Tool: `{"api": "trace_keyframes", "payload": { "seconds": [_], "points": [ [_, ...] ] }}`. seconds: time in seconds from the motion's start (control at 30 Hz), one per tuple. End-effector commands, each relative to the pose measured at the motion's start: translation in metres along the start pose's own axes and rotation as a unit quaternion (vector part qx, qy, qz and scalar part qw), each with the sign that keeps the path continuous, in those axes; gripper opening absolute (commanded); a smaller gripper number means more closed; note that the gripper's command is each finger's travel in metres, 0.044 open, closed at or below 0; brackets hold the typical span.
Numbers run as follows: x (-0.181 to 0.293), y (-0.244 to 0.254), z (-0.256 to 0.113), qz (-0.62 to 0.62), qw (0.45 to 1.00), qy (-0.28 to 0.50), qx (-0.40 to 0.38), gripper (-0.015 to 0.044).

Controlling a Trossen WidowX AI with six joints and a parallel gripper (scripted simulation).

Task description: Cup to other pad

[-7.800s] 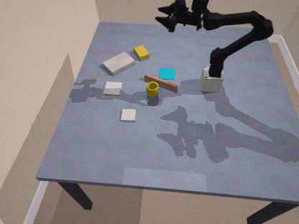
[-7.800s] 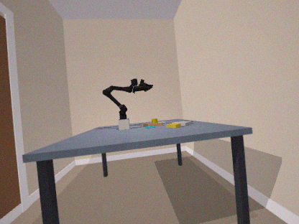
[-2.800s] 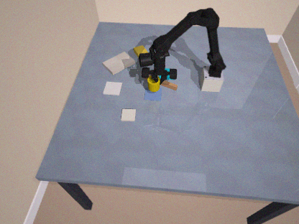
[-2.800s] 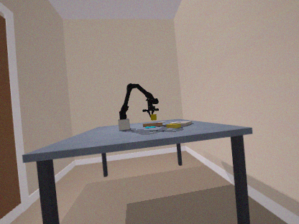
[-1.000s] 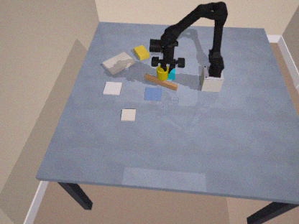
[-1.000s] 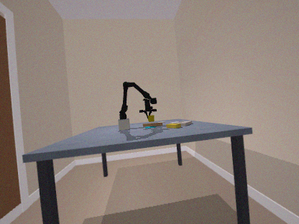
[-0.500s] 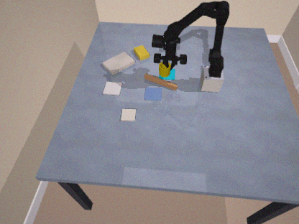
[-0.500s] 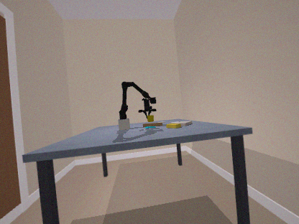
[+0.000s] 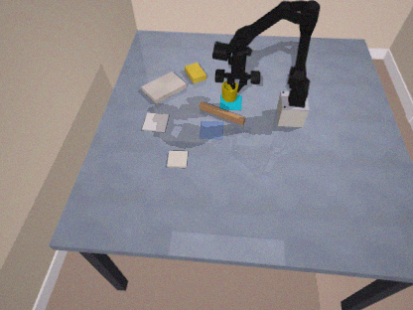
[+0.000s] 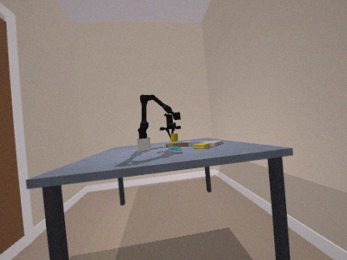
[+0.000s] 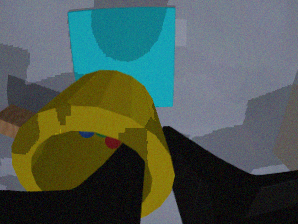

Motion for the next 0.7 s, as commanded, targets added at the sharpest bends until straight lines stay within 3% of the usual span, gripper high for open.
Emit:
{"api": "trace_keyframes", "payload": {
  "seconds": [0.0, 0.67],
  "points": [
    [-0.007, -0.004, -0.004, 0.000, 1.000, -0.001, -0.004, 0.0000],
    [-0.024, -0.016, 0.004, 0.000, 1.000, -0.002, -0.004, 0.0000]
  ]
}}
Point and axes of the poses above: the point midway between the two fingers, 35 mm back from their tips, its own z axis out along the fingers, its own y axis across the jaws, x = y × z, the point moved 3 cm from there along -z, back along the fingers, and after that the axes turned 12 degrees about -z, right-handed, at the moved point
